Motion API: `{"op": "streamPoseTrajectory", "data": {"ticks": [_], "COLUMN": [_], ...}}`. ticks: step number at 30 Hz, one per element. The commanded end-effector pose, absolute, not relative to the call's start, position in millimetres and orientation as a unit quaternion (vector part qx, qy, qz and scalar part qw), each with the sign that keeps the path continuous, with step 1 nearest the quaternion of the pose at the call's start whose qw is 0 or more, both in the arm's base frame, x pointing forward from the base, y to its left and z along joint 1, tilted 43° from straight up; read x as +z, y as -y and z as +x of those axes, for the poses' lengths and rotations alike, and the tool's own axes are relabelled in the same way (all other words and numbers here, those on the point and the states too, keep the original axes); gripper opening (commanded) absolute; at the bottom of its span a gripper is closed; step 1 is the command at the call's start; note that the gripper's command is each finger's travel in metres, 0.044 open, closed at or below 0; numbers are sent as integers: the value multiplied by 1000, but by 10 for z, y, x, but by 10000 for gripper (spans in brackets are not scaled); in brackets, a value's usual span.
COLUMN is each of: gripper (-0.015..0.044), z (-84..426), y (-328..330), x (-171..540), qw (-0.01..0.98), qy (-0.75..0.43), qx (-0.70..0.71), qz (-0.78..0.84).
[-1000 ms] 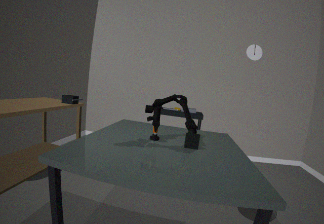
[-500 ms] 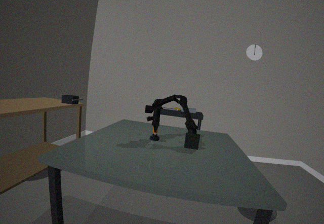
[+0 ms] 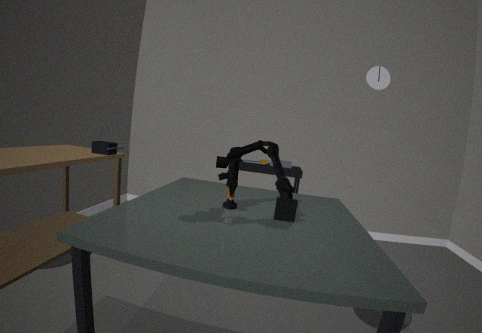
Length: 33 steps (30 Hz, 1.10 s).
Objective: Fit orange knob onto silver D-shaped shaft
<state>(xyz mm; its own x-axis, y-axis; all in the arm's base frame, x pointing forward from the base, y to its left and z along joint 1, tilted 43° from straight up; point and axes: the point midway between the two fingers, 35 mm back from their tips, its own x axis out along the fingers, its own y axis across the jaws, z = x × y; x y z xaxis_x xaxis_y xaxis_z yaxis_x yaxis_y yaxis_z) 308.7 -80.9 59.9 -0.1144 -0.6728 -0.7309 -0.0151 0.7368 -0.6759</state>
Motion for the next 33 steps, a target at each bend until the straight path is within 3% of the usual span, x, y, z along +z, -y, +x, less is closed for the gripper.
{"op": "streamPoseTrajectory", "data": {"ticks": [1, 6, 33], "gripper": [0, 0, 0], "z": [3074, 3044, 3113], "y": [780, 774, 792], "x": [607, 582, 615], "qw": [613, 591, 591], "qy": [-703, -720, -720], "qx": [-248, -193, -193], "qz": [-262, -308, -308]}}
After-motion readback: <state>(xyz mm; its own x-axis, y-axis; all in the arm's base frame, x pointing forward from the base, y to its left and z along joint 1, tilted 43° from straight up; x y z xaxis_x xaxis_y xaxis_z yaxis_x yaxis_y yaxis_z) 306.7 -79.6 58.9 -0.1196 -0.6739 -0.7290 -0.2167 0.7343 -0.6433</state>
